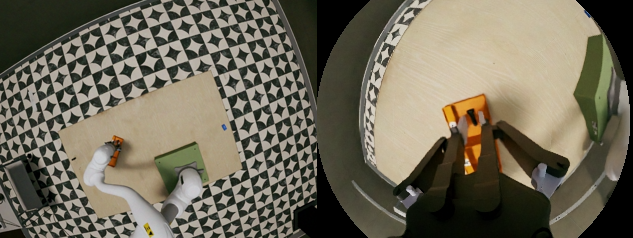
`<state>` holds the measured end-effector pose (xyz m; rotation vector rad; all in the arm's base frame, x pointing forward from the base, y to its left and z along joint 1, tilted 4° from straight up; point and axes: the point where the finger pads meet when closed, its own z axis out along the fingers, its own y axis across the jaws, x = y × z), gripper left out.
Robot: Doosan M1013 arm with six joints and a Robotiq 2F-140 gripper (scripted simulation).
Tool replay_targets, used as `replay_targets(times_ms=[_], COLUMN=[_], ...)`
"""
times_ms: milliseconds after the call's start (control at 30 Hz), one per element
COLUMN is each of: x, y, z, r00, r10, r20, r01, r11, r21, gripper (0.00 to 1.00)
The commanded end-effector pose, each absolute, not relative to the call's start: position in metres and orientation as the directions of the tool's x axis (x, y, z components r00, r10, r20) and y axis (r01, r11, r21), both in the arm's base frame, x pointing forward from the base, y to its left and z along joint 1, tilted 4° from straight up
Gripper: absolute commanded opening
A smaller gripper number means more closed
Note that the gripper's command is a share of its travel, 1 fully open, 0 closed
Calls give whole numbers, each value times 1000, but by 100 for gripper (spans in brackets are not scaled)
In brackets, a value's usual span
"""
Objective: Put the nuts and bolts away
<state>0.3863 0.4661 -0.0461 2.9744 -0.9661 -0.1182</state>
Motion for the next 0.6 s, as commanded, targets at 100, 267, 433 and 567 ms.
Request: replay_targets(times_ms=[100,267,433,567], x=[387,387,388,388], y=[467,466,466,466], z=[-45,-39,-32,-27], r00=[806,806,806,806], r10=[-587,-587,-587,-587], r20=[-68,-68,-68,-68], r01=[-587,-587,-587,-587], r11=[-809,-809,-809,-809], r21=[33,33,33,33], gripper=[26,26,26,26])
